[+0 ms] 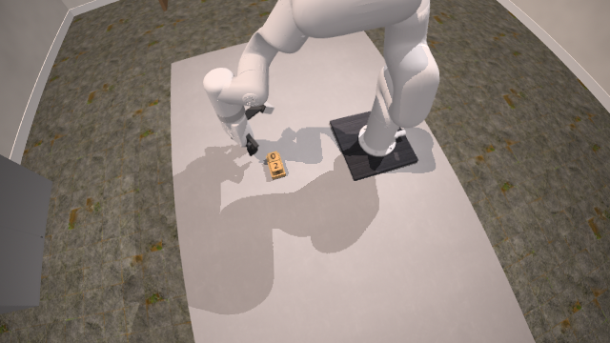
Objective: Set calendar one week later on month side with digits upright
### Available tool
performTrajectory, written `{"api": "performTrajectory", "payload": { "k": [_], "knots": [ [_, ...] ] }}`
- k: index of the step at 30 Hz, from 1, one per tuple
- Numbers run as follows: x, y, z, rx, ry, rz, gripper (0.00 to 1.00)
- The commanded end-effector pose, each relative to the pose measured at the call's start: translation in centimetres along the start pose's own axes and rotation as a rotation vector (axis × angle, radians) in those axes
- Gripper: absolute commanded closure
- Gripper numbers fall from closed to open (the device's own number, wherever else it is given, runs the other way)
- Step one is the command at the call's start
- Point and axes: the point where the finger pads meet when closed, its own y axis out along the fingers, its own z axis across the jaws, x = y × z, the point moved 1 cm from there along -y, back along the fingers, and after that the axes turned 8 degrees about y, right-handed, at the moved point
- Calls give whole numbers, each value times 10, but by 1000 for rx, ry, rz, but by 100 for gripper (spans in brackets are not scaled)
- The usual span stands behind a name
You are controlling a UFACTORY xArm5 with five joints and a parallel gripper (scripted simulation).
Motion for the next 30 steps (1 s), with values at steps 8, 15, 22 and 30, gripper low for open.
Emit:
{"api": "performTrajectory", "payload": {
  "k": [8,15,22,30],
  "knots": [
    [1,-1,-1,-2,0,-3,0],
    [1,-5,-1,-2,0,-3,0],
    [1,-22,-1,-2,0,-3,0],
    [1,-55,-1,-2,0,-3,0]
  ]
}}
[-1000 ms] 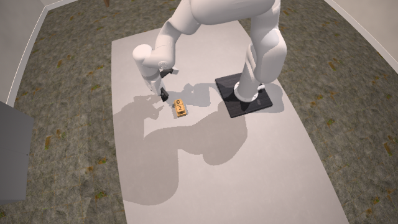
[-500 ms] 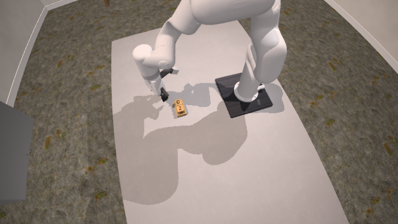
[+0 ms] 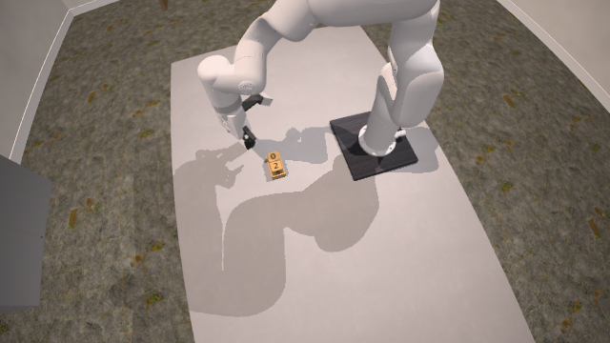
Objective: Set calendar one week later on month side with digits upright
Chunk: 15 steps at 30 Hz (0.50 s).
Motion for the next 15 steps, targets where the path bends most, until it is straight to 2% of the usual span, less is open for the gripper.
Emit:
{"api": "performTrajectory", "payload": {
  "k": [1,15],
  "knots": [
    [0,-19,0,-1,0,-2,0],
    [0,-23,0,-1,0,-2,0]
  ]
}}
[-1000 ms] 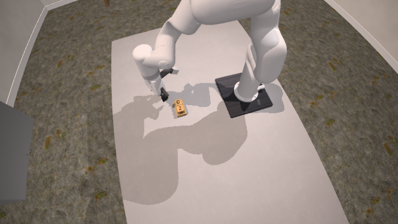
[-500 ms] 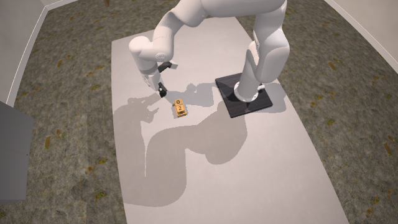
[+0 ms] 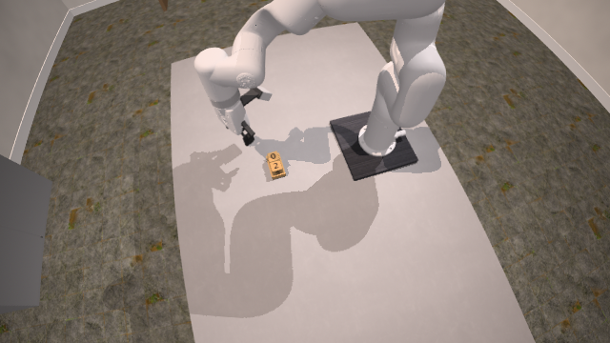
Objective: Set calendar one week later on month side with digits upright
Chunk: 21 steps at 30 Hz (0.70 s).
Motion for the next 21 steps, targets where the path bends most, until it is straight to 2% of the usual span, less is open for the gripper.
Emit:
{"api": "performTrajectory", "payload": {
  "k": [1,11,21],
  "knots": [
    [1,-2,-1,-2,0,-4,0],
    [1,-2,2,-2,41,-4,0],
    [-1,-4,19,-2,307,-4,0]
  ]
}}
